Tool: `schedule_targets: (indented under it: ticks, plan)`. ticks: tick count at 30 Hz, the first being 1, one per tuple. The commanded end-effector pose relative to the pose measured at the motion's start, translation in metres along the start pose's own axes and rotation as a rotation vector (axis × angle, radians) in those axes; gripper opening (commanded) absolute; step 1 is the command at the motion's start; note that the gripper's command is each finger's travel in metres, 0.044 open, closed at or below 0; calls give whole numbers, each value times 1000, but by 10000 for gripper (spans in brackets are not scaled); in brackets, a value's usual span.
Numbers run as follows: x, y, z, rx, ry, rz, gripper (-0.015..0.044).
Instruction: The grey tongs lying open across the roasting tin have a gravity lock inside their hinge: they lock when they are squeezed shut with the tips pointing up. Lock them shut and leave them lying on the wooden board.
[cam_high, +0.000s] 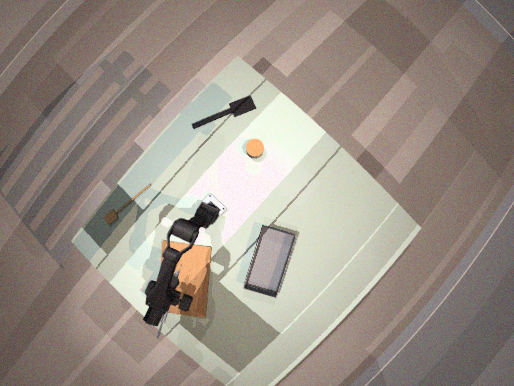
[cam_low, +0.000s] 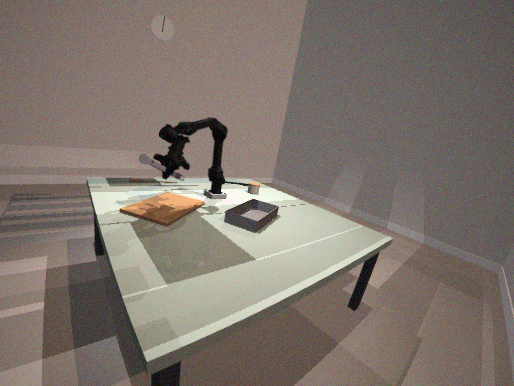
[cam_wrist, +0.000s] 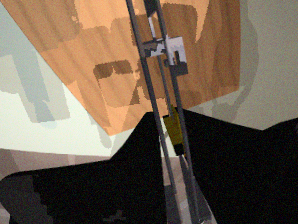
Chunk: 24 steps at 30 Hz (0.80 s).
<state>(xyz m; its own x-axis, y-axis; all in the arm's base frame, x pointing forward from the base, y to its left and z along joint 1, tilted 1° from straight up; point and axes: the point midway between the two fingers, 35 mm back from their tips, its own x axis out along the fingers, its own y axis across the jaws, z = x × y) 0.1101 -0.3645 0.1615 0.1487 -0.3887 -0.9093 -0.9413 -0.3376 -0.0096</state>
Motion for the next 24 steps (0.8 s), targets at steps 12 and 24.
schedule_targets:
  ticks: [12, 24]
  plan:
    - [-4, 0, -1, 8, 251, -3, -150]
    - [-7, 0, 5, 4, 430, -3, -150]
